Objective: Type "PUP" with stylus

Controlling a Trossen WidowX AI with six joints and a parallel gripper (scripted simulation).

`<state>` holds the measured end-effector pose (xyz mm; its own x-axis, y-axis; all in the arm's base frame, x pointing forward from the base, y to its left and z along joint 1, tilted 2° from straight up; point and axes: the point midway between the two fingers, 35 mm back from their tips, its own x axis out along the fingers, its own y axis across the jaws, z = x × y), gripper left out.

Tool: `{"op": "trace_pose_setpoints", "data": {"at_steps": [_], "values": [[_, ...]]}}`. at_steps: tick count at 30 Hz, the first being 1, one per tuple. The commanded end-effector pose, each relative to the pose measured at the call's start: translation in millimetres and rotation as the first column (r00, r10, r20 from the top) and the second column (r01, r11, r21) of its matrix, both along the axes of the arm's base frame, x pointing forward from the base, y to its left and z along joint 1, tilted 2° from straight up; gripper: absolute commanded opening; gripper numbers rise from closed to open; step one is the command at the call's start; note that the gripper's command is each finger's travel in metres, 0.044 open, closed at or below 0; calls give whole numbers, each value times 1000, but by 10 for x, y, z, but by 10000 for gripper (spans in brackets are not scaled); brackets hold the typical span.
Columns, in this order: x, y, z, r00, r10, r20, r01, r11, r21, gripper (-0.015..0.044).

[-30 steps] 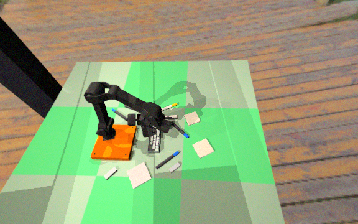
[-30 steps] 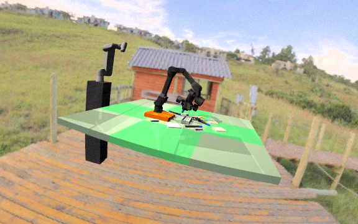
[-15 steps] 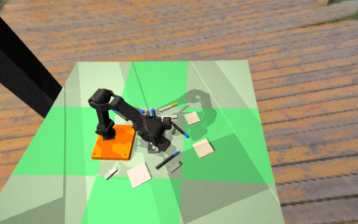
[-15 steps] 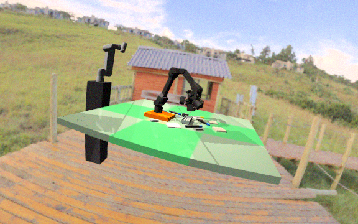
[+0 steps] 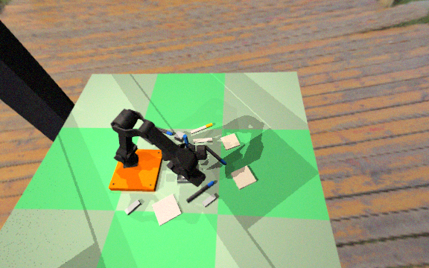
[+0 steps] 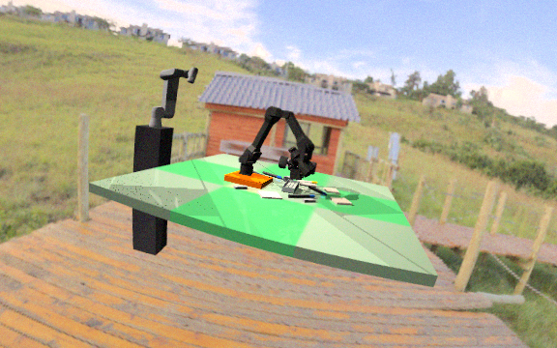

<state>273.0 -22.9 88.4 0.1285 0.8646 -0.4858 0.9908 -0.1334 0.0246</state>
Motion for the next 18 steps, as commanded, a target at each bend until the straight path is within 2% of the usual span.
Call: {"op": "trace_pose_setpoints", "data": {"at_steps": [1, 2, 5, 18], "values": [[11, 0, -16, 1000, -1, 12, 1, 1000, 1, 0], [11, 0, -16, 1000, -1, 12, 1, 1000, 1, 0], [25, 4, -22, 1000, -1, 12, 1, 1000, 2, 79], [28, 5, -99, 1000, -1, 12, 1, 1000, 2, 81]]}}
